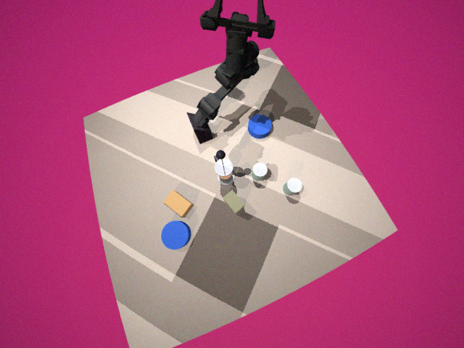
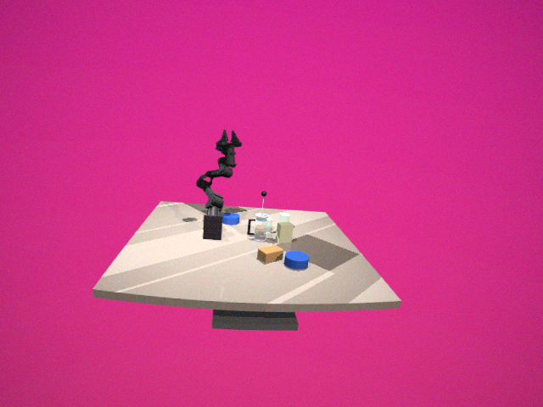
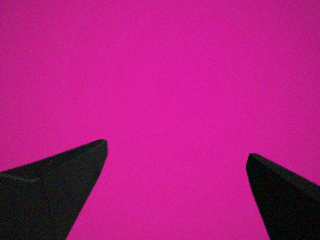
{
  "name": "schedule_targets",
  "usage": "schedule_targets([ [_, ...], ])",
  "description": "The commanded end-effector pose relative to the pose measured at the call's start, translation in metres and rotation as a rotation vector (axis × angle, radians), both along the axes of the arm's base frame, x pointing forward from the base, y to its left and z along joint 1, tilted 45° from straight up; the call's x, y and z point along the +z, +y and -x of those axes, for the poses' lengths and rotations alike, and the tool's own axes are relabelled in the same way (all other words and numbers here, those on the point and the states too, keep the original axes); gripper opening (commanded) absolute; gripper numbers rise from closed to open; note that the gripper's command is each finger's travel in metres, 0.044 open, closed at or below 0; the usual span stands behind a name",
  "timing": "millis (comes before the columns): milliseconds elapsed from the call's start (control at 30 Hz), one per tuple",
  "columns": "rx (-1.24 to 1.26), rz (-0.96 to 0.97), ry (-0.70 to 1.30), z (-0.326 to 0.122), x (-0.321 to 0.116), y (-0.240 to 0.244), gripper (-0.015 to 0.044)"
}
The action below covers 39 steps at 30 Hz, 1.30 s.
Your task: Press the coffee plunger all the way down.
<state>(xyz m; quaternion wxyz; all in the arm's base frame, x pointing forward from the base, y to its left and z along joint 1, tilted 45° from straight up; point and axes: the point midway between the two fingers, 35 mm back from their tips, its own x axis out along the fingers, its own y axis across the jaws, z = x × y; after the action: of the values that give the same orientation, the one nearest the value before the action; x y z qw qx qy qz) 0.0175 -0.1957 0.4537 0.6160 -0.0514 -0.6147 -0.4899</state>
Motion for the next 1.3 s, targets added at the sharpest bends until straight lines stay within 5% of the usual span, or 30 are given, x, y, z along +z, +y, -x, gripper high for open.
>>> schedule_targets([
  [0,-0.002,-0.009,0.013,-0.002,0.0,-0.002,0.0426],
  [233,-0.033,-0.276,0.403,-0.053,-0.025,-0.067,0.044],
  [633,0.186,-0.75,1.204,-0.127,-0.159,-0.147,0.044],
  [1000,0.8,-0.957,1.621,-0.149,-0.275,-0.109,0.044],
  [1267,1.442,-0.838,1.519,-0.161,-0.28,-0.046,0.044],
])
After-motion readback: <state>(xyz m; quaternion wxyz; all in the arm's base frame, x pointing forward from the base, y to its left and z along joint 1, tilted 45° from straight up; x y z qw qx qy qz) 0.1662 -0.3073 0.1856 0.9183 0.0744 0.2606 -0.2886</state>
